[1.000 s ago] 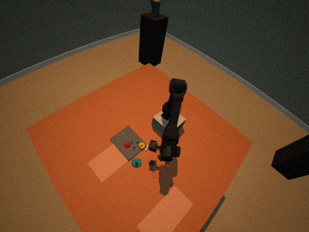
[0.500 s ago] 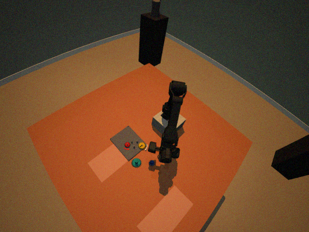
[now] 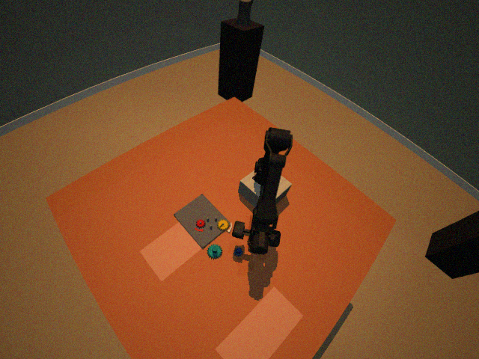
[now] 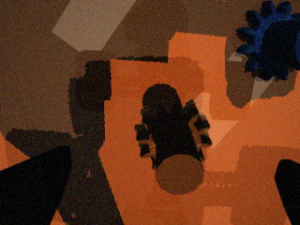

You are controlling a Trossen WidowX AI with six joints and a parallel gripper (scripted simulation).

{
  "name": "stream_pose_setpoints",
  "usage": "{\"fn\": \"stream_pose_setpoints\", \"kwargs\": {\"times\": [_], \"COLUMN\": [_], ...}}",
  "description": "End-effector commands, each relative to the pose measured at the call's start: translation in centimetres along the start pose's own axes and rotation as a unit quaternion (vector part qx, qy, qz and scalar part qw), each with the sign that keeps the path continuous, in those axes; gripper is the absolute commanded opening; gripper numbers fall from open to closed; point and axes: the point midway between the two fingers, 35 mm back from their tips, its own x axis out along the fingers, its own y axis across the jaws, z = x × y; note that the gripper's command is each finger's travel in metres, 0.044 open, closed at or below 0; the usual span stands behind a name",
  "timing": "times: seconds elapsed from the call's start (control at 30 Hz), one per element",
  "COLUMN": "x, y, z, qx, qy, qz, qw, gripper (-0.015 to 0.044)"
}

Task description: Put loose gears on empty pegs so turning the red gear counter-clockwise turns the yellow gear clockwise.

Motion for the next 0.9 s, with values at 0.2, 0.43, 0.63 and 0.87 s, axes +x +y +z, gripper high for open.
{"fn": "stream_pose_setpoints", "kwargs": {"times": [0.2, 0.43, 0.63, 0.87], "x": [1.23, 1.23, 1.23, 1.23], "y": [-0.11, -0.11, -0.11, -0.11], "z": [-0.50, -0.50, -0.50, -0.50], "qx": [-0.002, -0.002, -0.002, -0.002], "qy": [0.009, 0.009, 0.009, 0.009], "qz": [-0.003, -0.003, -0.003, -0.003], "qw": [1.000, 1.000, 1.000, 1.000], "gripper": [0.0440, 0.0440, 0.0440, 0.0309]}}
